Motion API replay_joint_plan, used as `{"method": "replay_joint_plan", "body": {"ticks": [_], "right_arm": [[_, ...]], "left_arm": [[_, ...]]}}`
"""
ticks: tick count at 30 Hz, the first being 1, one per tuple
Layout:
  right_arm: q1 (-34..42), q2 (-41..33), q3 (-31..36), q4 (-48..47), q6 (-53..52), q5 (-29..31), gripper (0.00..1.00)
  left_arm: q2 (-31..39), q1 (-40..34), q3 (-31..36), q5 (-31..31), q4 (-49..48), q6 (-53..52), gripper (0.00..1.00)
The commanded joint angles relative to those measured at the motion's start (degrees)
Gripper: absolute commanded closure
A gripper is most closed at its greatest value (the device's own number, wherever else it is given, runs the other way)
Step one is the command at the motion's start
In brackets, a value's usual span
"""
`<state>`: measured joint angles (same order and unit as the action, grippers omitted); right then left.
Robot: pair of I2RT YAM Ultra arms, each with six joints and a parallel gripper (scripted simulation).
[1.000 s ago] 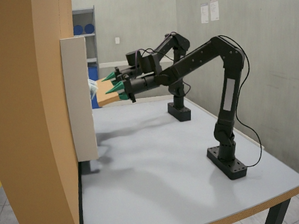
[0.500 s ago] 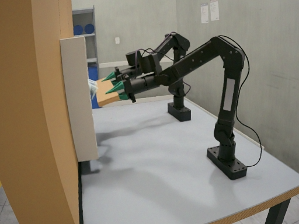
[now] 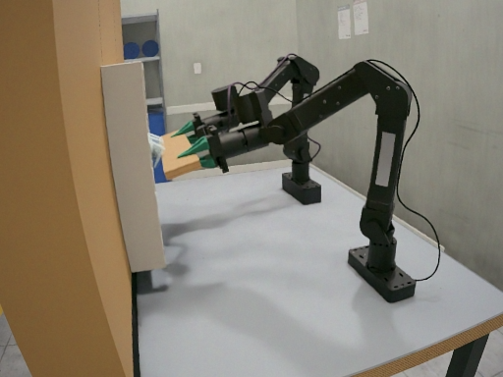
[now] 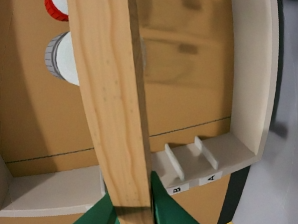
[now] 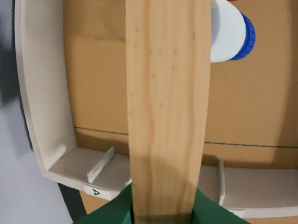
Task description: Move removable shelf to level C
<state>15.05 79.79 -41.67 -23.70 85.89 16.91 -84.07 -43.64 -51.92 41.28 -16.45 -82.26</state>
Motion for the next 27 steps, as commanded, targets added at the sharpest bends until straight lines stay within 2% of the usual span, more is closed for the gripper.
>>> {"method": "replay_joint_plan", "body": {"ticks": [1, 27], "right_arm": [[-0.1, -2.6, -4.8, -6.7, 3.8, 1.1, 1.0], [-0.9, -0.1, -7.0, -6.7, 3.9, 0.4, 1.0]], "left_arm": [[2.9, 0.7, -4.1, 2.5, -7.2, -6.4, 1.0], [1.1, 2.5, -5.9, 0.9, -7.3, -6.7, 1.0]]}}
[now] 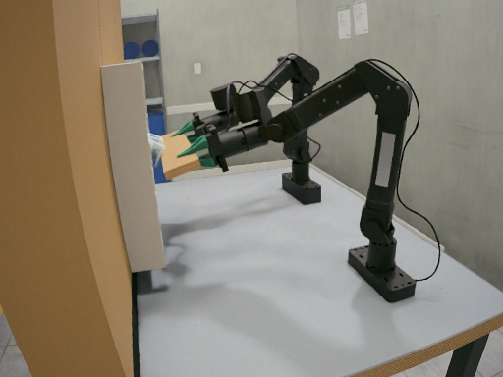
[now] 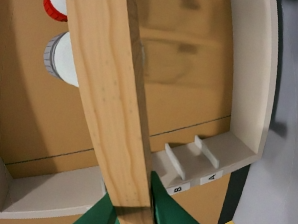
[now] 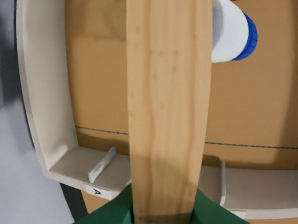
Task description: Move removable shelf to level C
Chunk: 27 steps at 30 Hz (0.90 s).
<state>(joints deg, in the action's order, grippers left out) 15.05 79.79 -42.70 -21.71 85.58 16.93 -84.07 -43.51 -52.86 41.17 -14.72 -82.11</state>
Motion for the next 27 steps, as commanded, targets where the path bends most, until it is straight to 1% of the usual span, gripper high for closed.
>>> {"method": "replay_joint_plan", "body": {"ticks": [1, 13, 19, 27], "right_arm": [[-0.9, 0.1, -6.2, -8.7, 4.2, 0.3, 1.0], [-1.3, 1.9, -6.8, -9.4, 4.1, 0.2, 1.0], [-2.0, 4.9, -10.3, -9.4, 4.3, -0.7, 1.0], [-2.6, 7.8, -12.7, -10.2, 4.4, -1.5, 1.0]], "left_arm": [[0.9, 2.5, -5.1, 0.9, -9.0, -6.9, 1.0], [-0.4, 3.8, -6.7, -0.2, -8.3, -6.5, 1.0], [-2.8, 4.9, -8.6, -1.7, -9.3, -6.9, 1.0], [-5.2, 6.0, -9.8, -3.0, -11.2, -7.4, 1.0]]}}
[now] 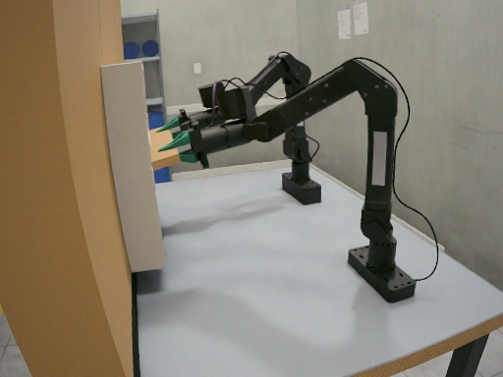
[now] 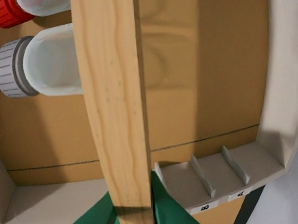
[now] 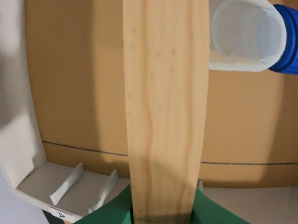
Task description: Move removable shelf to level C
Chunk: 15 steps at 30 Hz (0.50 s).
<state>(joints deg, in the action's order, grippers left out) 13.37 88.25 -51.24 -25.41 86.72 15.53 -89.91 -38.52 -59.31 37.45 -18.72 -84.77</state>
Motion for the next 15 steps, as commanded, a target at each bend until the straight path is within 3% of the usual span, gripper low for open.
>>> {"method": "replay_joint_plan", "body": {"ticks": [1, 15], "right_arm": [[-0.9, -0.4, -4.4, -6.5, 3.2, -0.1, 1.0], [-1.6, 2.7, -7.3, -6.8, 3.3, -0.9, 1.0]], "left_arm": [[0.3, 1.2, -3.5, 0.6, -7.3, -4.7, 1.0], [-2.5, 2.7, -5.3, -0.9, -8.4, -4.7, 1.0]]}}
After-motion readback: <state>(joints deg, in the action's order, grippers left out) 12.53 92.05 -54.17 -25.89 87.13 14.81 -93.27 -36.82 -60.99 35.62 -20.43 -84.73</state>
